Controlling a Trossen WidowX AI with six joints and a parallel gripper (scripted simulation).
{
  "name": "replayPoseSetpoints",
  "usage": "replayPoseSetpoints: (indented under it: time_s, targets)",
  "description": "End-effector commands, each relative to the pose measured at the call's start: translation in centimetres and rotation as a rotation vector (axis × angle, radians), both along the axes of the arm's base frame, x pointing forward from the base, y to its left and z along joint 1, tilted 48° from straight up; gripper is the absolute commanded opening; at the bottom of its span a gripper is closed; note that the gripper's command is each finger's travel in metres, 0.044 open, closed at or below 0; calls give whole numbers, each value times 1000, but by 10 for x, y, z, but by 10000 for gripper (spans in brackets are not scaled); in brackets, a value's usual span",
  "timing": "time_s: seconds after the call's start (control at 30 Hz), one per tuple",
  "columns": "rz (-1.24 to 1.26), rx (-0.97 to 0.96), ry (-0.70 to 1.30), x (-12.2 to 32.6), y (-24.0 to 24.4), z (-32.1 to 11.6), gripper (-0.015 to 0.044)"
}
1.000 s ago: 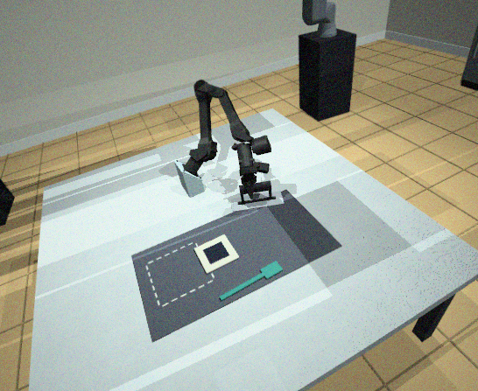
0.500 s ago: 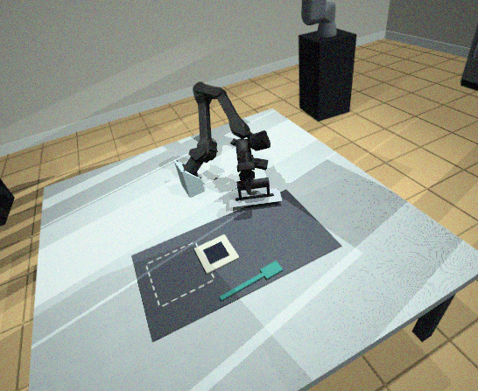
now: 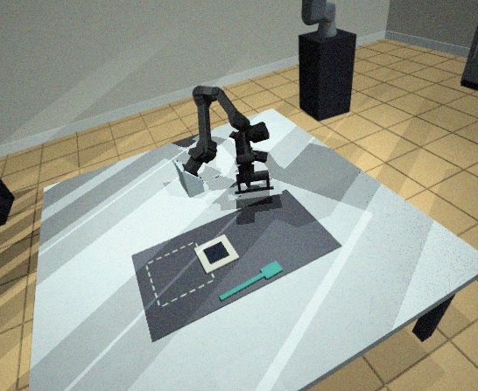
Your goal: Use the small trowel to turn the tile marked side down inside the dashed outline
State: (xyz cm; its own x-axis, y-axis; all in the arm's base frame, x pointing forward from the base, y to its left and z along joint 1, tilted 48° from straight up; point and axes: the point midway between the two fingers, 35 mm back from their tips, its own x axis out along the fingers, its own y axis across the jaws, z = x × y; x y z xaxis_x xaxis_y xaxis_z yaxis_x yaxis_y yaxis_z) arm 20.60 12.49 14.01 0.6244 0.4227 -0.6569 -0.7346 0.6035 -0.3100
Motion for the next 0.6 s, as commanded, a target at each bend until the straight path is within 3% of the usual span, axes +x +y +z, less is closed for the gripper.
replayPoseSetpoints:
  time_s: [0.0,0.57]
  targets:
    - [0,8,-20,4,0,6,0]
    - [83,80,-88,71,15,-4,0]
